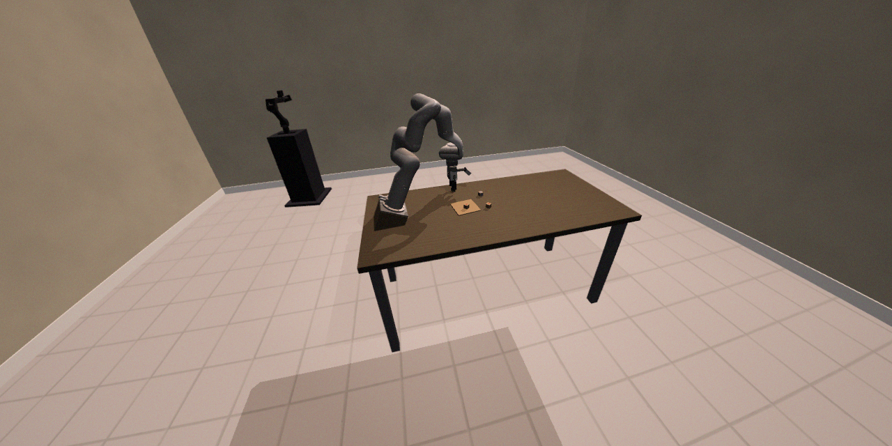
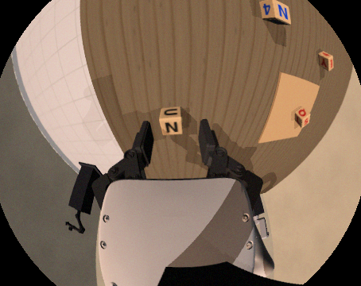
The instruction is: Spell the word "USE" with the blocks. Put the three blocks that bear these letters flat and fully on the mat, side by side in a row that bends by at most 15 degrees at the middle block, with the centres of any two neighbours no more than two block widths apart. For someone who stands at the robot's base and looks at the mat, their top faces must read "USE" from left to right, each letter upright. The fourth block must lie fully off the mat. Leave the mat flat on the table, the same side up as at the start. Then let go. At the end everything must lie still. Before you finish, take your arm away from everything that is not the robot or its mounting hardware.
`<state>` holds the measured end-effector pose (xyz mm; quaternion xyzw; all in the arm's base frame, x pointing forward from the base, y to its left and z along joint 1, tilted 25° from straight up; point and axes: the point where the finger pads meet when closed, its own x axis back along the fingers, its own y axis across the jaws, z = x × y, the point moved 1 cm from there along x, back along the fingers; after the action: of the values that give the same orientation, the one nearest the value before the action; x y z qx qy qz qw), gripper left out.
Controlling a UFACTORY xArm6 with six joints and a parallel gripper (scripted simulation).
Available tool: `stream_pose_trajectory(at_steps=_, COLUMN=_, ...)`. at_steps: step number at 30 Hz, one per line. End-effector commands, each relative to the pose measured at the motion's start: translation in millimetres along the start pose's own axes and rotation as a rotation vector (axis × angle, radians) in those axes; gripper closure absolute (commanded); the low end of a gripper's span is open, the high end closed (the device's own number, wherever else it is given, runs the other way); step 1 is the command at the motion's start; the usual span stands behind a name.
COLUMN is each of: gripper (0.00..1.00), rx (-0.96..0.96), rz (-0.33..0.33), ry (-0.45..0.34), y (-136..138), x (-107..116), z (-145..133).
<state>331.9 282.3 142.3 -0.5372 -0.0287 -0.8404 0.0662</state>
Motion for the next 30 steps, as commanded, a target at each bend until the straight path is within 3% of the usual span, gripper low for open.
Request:
stream_pose_trajectory(at_steps=1, gripper=0.37, rx=0.000, rz=0.002, ry=0.003, y=-0.8, x=-3.4, z=1.3)
stream_pose_trajectory(at_steps=12, gripper=0.37, rx=0.000, rz=0.002, ry=0.003, y=-0.9, x=-19.8, z=1.4)
stream_pose_trajectory(at_steps=30, gripper=0.37, rx=0.000, rz=0.002, ry=0.003, y=-0.9, x=-21.4, z=1.4)
